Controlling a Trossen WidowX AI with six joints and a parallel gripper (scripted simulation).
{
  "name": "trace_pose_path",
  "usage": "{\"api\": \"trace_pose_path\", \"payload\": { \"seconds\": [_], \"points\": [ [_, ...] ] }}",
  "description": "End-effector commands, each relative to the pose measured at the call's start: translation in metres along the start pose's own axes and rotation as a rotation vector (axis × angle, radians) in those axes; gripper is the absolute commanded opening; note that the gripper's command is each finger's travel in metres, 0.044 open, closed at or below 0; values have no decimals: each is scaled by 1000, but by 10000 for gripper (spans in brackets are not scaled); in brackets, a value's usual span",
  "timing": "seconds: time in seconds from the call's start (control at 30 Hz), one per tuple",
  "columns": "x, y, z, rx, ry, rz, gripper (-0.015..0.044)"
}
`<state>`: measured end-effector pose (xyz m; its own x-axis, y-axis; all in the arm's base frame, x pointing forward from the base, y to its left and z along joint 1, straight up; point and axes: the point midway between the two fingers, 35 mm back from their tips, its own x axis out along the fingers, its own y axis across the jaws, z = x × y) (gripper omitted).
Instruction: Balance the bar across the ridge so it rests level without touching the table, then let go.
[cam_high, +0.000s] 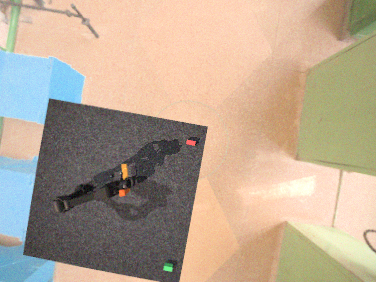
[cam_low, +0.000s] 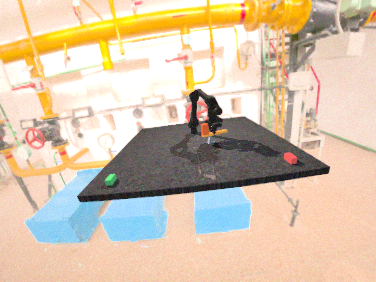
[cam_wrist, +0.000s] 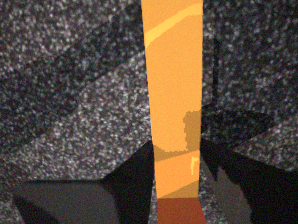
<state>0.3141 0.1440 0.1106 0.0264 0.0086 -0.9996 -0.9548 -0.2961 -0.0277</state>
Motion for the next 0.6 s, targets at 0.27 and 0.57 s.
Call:
{"api": "trace_pose_path", "payload": {
  "seconds": [0.27,0.57],
  "points": [
    [0,0,0,0,0,0,0],
    [0,0,0,0,0,0,0]
  ]
}}
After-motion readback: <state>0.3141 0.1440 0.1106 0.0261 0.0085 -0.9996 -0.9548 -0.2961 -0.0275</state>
